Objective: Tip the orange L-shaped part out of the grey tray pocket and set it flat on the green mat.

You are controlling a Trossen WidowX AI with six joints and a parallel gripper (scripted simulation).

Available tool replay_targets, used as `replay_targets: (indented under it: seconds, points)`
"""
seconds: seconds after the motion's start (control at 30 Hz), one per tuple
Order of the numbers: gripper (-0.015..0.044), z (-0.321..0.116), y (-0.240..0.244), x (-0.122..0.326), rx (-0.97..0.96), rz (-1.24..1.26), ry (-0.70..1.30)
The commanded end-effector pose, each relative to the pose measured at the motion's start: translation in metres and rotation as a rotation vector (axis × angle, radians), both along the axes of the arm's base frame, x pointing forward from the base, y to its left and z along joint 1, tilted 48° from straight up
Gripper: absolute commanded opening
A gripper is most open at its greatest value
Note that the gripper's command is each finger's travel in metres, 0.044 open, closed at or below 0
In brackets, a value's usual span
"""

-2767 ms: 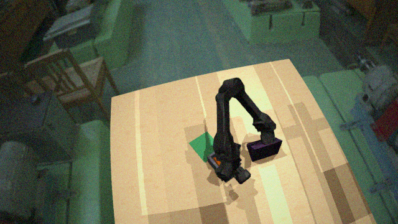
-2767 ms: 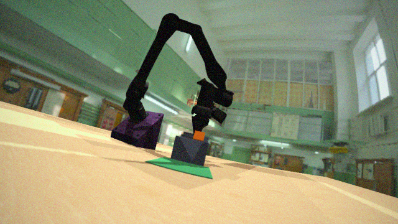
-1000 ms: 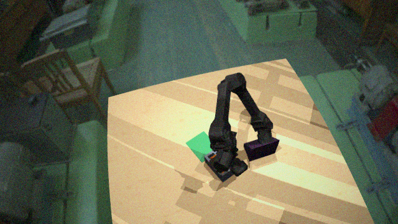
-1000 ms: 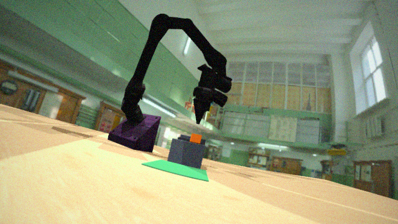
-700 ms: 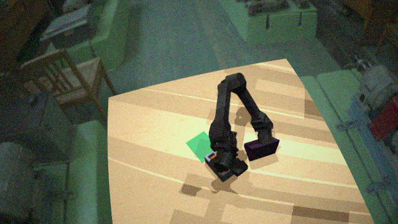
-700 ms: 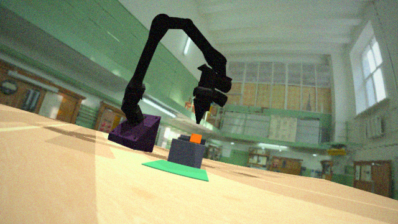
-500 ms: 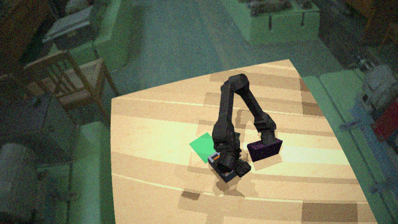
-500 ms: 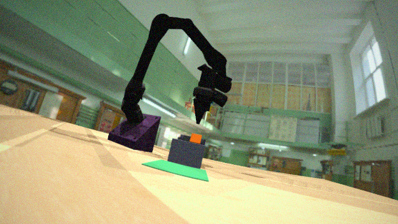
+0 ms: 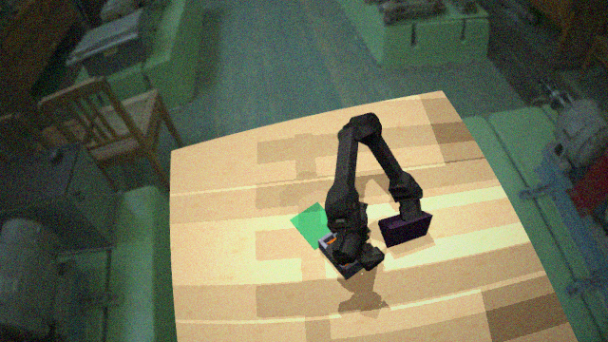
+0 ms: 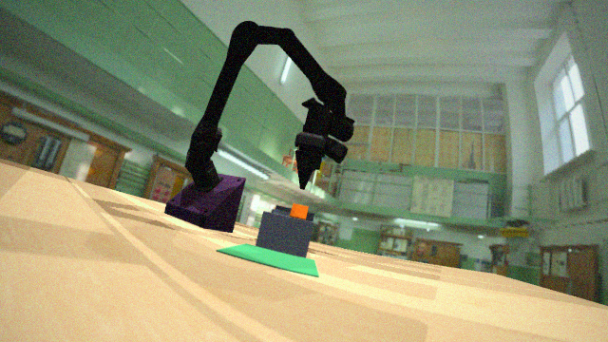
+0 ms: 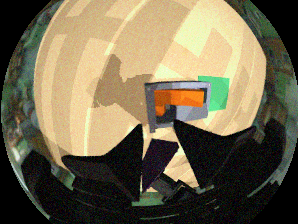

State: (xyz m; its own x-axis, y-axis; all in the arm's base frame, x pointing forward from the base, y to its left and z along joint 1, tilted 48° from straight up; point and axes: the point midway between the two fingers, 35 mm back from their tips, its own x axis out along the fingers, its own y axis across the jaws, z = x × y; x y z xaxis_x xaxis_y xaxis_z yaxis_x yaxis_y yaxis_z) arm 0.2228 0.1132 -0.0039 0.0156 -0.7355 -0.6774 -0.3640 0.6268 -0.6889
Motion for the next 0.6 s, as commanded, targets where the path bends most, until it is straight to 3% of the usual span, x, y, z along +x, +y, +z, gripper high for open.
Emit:
replay_targets:
  seconds: [0.0, 0.2, 0.43, 0.57]
  points:
    - [0.018, 0.0, 0.0, 0.0, 0.001, 0.001, 0.0]
    - [0.018, -0.002, -0.002, 0.0, 0.0, 0.0, 0.0]
    - [0.018, -0.046, -0.05, 0.001, 0.002, -0.003, -0.003]
    - [0.018, -0.048, -0.052, 0.001, 0.002, -0.003, -0.003]
